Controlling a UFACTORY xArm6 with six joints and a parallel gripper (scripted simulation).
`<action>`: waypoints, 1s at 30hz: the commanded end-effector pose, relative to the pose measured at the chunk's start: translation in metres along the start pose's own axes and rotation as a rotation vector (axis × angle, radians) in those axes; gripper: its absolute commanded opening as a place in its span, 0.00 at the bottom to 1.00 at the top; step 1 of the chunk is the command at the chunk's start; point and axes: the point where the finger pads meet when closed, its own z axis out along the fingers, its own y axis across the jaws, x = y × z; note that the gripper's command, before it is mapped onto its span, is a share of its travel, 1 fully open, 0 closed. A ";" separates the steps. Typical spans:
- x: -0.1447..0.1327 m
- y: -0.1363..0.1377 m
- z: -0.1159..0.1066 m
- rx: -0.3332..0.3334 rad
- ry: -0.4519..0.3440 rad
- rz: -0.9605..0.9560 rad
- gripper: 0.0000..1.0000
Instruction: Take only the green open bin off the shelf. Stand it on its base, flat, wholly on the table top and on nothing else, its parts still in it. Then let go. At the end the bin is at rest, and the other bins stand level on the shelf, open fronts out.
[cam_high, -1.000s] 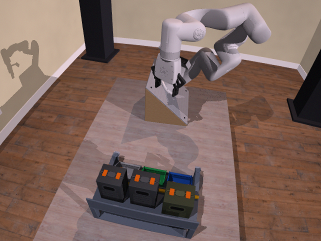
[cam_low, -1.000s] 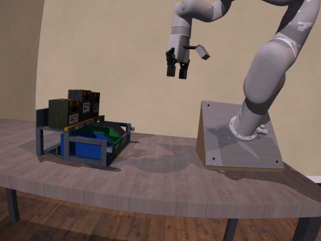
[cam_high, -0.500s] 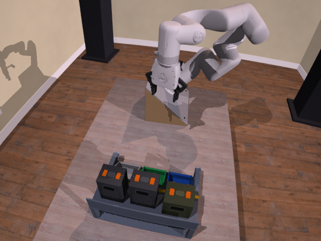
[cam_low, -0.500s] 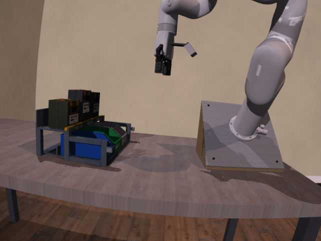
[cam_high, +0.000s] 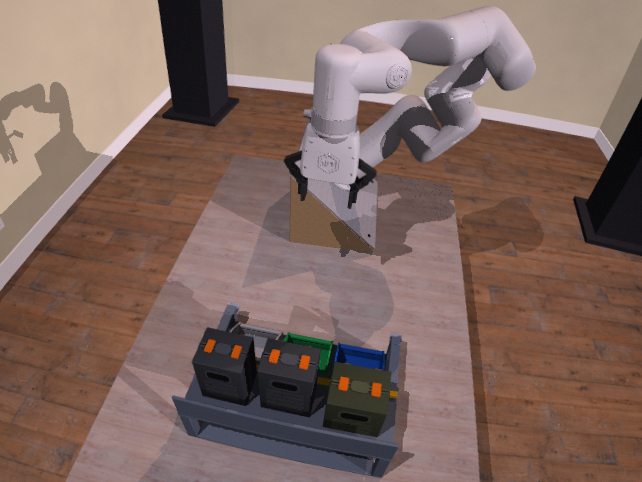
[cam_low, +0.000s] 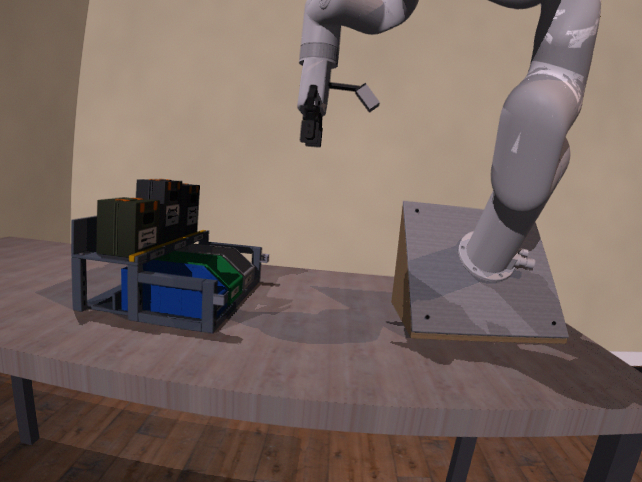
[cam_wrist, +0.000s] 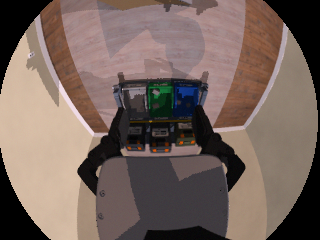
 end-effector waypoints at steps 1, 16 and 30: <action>-0.001 0.000 -0.002 0.000 -0.002 -0.006 1.00; 0.009 -0.001 0.000 0.000 -0.002 -0.034 1.00; 0.014 -0.001 0.001 0.000 -0.002 -0.034 1.00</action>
